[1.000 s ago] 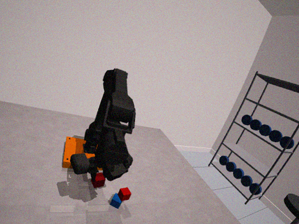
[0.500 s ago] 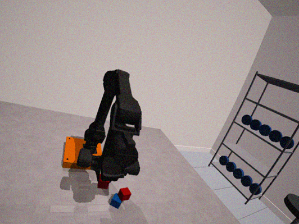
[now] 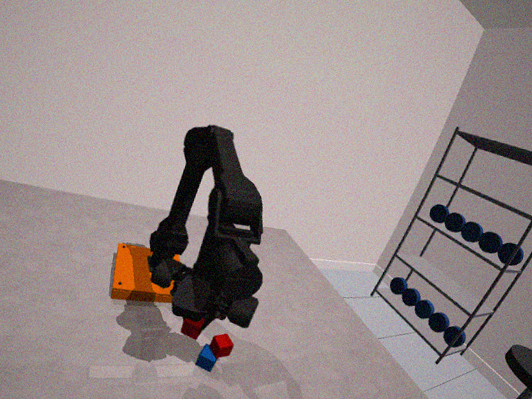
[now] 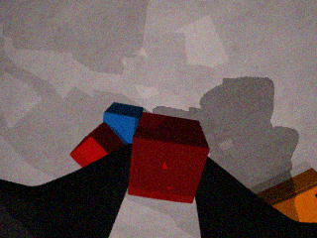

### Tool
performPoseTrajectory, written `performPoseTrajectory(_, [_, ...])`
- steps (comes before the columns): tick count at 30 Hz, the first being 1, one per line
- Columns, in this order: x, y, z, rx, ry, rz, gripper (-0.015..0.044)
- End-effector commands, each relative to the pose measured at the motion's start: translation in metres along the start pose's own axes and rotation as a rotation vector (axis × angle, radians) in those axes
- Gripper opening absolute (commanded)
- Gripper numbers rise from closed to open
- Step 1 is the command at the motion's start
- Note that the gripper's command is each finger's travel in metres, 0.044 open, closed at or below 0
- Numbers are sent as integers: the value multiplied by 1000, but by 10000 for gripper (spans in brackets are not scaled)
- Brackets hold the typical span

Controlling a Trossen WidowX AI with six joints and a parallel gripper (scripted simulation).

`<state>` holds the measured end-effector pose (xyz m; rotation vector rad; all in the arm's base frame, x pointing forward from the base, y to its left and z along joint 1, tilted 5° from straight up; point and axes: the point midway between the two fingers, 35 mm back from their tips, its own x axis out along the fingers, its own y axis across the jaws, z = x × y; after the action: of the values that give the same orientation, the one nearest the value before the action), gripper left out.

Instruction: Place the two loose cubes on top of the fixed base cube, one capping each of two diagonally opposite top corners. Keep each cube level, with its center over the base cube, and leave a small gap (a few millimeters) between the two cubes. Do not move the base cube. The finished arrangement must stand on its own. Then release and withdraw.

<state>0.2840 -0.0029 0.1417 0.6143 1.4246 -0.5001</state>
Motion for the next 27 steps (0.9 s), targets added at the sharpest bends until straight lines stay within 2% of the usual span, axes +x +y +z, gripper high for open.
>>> performPoseTrajectory(1, [0,5,-1,135,-7,2,105])
performPoseTrajectory(23, [3,28,-18,799,-4,6,105])
performPoseTrajectory(27, [3,30,-19,843,-4,7,105])
